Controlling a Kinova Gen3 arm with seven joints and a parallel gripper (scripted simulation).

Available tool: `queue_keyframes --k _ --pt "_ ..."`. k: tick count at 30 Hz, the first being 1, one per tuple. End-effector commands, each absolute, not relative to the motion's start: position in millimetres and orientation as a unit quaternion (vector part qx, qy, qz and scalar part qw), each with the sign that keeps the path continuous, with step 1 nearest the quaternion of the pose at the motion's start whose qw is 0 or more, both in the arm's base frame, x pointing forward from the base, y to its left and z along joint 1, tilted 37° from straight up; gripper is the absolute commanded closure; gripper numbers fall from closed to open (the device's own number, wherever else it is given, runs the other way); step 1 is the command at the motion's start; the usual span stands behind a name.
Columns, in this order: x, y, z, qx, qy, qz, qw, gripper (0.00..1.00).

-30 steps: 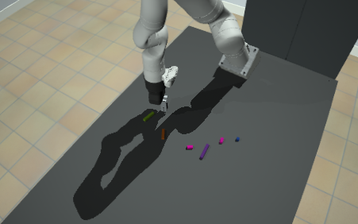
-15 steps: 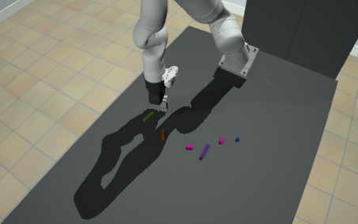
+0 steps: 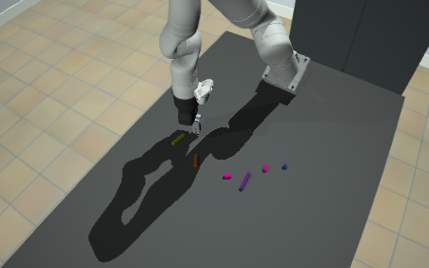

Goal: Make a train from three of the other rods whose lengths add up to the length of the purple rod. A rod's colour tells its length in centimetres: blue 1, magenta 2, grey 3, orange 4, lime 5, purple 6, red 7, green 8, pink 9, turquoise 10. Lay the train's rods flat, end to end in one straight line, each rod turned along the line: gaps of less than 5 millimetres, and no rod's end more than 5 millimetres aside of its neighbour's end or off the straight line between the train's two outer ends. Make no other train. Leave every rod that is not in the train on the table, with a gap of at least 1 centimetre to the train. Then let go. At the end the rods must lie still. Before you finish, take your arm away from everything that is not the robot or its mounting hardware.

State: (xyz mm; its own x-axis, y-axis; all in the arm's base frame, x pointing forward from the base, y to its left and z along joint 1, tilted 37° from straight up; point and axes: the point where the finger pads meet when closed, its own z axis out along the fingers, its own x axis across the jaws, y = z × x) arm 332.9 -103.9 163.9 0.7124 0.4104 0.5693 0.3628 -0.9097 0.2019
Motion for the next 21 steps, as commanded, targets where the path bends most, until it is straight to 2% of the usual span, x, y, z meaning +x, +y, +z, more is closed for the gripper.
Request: queue_keyframes --k 1,21 --pt "333.5 -103.7 162.9 0.925 0.209 0.316 0.037 0.76" --pt "339.5 -103.1 154.9 0.925 0.209 0.316 0.037 0.76"
